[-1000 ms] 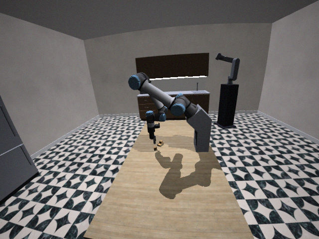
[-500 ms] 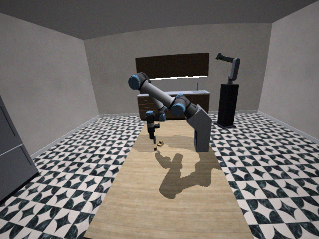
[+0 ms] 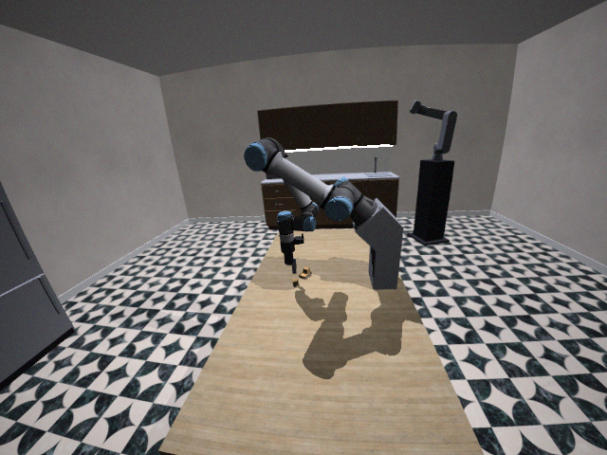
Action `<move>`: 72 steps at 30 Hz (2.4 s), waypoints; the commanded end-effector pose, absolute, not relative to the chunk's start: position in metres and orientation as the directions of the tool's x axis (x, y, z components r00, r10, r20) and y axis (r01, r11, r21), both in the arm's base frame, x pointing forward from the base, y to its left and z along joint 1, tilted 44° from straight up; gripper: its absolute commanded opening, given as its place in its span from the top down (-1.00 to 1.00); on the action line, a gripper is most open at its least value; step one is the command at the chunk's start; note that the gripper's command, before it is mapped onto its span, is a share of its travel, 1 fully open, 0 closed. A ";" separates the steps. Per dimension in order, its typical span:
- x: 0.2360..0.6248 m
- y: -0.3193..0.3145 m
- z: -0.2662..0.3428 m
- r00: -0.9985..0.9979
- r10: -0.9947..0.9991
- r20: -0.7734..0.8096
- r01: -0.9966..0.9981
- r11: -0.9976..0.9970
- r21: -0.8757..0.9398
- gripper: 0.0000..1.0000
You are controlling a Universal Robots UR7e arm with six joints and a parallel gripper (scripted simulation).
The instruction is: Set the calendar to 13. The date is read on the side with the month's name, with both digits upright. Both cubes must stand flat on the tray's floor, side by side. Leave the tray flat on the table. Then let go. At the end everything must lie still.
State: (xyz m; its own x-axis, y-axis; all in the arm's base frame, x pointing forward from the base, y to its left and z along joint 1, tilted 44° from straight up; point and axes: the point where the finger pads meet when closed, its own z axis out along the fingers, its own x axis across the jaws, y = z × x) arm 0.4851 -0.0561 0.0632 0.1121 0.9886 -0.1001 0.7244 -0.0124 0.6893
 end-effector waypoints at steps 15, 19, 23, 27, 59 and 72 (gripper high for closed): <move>0.485 -0.056 0.063 0.112 0.989 -0.100 0.724 -0.012 0.690 -0.80; 0.486 -0.056 0.063 0.112 0.989 -0.100 0.724 -0.012 0.690 -0.80; 0.487 -0.056 0.062 0.112 0.989 -0.100 0.724 -0.012 0.690 -0.80; 0.489 -0.057 0.059 0.112 0.989 -0.100 0.724 -0.012 0.690 -0.80; 0.516 -0.063 0.031 0.112 0.989 -0.100 0.724 -0.012 0.690 -0.80; 0.520 -0.064 0.026 0.112 0.989 -0.100 0.724 -0.012 0.690 -0.80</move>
